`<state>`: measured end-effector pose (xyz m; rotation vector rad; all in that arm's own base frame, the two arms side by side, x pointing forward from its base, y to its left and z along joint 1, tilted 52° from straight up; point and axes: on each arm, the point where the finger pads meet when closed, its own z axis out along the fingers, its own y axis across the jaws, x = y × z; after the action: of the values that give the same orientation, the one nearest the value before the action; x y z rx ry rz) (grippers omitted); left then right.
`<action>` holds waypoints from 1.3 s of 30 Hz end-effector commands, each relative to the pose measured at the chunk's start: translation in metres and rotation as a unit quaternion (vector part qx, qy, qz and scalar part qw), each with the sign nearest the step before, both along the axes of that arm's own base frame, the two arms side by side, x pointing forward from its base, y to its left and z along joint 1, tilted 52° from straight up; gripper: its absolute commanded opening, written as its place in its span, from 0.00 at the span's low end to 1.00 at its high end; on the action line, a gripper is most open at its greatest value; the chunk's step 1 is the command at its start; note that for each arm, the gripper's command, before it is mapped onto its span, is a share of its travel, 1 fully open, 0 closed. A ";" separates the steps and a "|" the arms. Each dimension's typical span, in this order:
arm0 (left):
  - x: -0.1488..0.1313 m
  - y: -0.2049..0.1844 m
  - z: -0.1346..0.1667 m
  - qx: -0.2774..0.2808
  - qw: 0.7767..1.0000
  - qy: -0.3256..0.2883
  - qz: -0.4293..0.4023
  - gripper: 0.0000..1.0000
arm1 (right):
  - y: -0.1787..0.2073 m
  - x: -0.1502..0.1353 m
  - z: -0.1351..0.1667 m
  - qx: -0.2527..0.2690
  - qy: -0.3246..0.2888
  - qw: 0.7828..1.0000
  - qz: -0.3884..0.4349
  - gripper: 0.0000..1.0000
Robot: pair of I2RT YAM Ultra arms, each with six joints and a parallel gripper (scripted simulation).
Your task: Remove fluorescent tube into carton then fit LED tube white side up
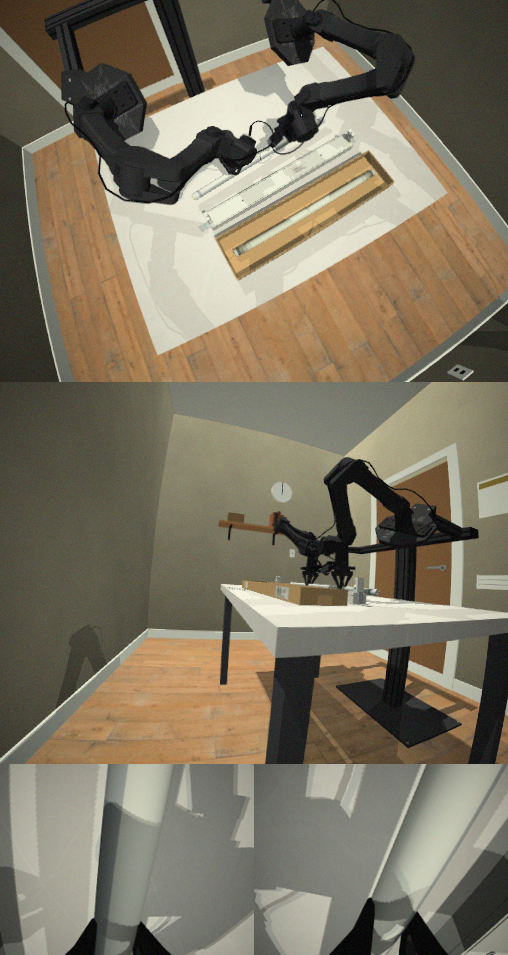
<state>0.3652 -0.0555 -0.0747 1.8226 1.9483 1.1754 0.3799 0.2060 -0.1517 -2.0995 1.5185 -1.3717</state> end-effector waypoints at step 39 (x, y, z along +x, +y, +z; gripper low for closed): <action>0.002 -0.010 0.000 -0.034 0.995 0.090 0.023 0.11 | 0.011 -0.001 0.002 0.011 0.090 0.995 -0.045 0.11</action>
<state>0.3662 -0.0552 -0.0738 1.9018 2.1012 1.0482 0.3809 0.2063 -0.1519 -2.1920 1.6860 -1.2886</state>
